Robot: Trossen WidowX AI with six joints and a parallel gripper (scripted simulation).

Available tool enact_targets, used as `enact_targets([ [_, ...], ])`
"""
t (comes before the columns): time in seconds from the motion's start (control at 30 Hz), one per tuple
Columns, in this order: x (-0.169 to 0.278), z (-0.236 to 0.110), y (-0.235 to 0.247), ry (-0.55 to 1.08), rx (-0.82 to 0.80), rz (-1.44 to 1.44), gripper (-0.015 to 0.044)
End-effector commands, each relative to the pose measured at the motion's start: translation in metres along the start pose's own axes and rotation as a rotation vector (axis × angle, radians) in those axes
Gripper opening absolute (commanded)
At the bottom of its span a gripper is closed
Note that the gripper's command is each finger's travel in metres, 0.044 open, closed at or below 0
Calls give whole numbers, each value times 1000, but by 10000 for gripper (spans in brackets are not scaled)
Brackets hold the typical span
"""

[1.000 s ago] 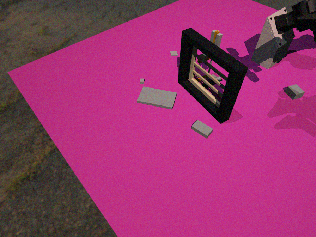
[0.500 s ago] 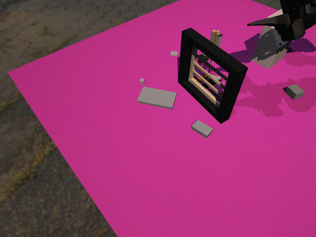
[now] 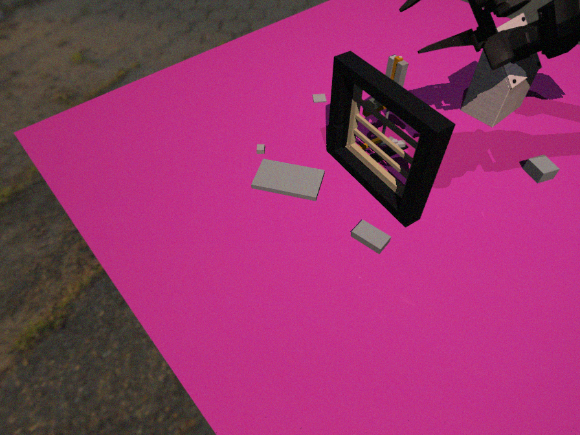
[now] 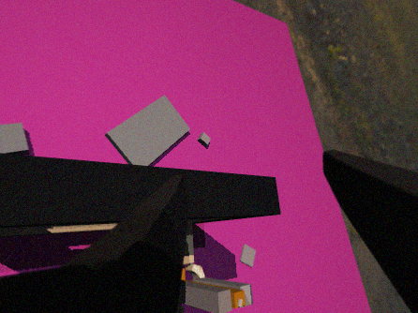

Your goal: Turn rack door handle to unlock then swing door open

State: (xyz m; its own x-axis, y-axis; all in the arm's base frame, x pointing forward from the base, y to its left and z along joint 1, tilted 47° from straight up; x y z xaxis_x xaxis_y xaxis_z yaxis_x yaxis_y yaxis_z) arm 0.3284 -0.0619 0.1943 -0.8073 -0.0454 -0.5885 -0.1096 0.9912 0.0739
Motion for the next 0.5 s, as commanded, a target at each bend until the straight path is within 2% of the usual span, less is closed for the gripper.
enact_targets([
  [0.0,4,8,-9,73,-33,12,280],
  [0.47,27,39,-36,350,-225,81,280],
])
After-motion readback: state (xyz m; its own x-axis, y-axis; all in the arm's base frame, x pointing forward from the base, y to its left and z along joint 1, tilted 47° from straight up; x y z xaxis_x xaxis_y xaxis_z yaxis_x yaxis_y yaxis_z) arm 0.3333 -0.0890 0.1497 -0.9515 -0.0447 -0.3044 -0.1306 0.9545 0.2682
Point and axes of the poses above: the point midway between the two fingers, 35 mm back from their tips, its own z axis out along the fingers, its own y axis across the jaws, x = y × z, the point moved 8 cm from there along -z, back along the fingers, and after that the axes turned 2 degrees about z, right-handed, at the moved point
